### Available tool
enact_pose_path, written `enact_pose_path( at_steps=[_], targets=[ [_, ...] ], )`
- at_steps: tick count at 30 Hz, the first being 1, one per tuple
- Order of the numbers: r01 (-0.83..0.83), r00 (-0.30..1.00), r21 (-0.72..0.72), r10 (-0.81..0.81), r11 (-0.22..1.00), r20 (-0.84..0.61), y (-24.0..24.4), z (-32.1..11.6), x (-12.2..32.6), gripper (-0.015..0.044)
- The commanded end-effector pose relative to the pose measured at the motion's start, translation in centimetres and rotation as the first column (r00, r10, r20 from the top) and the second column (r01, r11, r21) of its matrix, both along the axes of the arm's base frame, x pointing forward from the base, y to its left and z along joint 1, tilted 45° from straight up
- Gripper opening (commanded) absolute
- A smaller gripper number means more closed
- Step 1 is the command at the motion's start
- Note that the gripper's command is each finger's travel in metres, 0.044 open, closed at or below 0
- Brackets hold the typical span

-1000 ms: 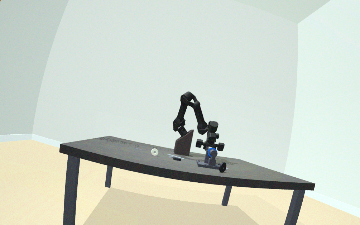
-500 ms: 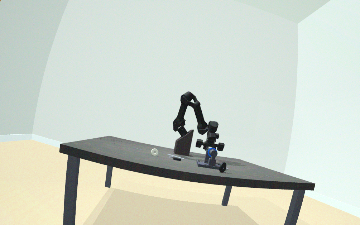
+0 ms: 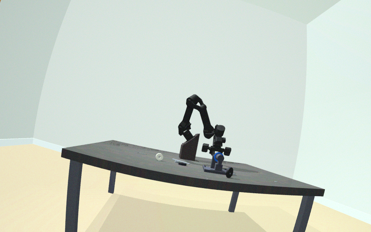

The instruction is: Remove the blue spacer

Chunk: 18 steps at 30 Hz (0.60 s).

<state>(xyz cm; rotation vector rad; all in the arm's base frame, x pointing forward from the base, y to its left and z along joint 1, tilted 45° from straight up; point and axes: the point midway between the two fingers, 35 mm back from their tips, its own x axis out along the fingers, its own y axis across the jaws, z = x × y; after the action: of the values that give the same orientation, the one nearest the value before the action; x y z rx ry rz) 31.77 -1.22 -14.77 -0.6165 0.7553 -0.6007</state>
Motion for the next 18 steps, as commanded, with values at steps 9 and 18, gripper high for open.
enact_pose_path(
  at_steps=[9,18],
  targets=[
    [0.001,1.0,-0.002,-0.001,1.0,0.002,0.09,0.02,-0.2,0.0],
    [0.001,1.0,-0.002,-0.001,1.0,0.002,0.12,0.01,-0.3,0.0]
  ],
)
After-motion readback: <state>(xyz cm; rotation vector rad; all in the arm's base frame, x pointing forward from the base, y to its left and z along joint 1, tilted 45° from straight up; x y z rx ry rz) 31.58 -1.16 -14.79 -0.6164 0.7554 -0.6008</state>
